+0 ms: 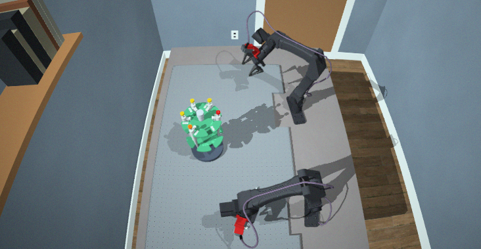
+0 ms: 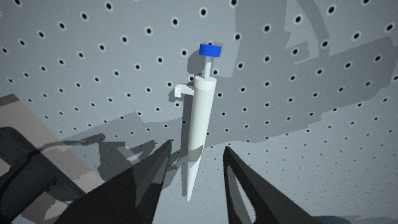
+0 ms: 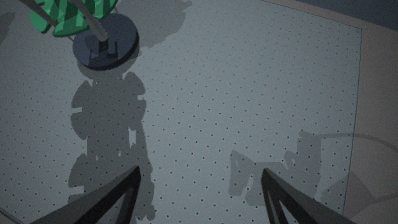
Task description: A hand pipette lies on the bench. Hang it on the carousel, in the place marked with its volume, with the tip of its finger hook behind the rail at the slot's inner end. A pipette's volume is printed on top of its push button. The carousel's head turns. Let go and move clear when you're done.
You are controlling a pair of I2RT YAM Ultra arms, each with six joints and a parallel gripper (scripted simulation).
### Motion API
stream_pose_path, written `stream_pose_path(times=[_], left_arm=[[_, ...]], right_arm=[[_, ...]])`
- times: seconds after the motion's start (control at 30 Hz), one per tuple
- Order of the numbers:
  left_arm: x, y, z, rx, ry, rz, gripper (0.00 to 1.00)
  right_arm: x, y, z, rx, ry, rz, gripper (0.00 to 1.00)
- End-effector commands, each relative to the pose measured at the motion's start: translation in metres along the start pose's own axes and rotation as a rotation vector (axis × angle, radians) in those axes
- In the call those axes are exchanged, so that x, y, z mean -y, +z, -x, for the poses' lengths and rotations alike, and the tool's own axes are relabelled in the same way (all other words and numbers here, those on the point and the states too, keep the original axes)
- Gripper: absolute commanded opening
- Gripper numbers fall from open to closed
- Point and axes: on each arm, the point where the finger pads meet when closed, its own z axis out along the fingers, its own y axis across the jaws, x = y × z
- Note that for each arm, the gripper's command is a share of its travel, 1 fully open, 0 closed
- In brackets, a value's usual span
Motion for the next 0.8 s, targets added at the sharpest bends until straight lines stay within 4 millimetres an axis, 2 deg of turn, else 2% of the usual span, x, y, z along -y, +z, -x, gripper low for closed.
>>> stream_pose_path(times=[0.0,0.07,0.17,0.2,0.23,0.77], left_arm=[[0.004,-0.011,0.008,0.025,-0.002,-0.017,0.54],[0.005,-0.017,0.006,0.033,-0.001,-0.032,0.54],[0.005,-0.016,0.003,0.032,0.001,-0.031,0.54],[0.000,-0.011,-0.002,0.022,0.002,-0.012,0.54],[0.001,-0.006,0.001,0.013,0.000,-0.013,0.54],[0.003,-0.006,-0.001,0.030,0.006,-0.027,0.54]], right_arm=[[0.004,-0.006,0.011,0.037,-0.022,-0.015,1.00],[0.004,-0.006,0.011,0.037,-0.022,-0.015,1.00],[0.004,-0.006,0.011,0.037,-0.022,-0.015,1.00],[0.004,-0.006,0.011,0.037,-0.022,-0.015,1.00],[0.004,-0.006,0.011,0.037,-0.022,-0.015,1.00],[0.004,-0.006,0.011,0.037,-0.022,-0.015,1.00]])
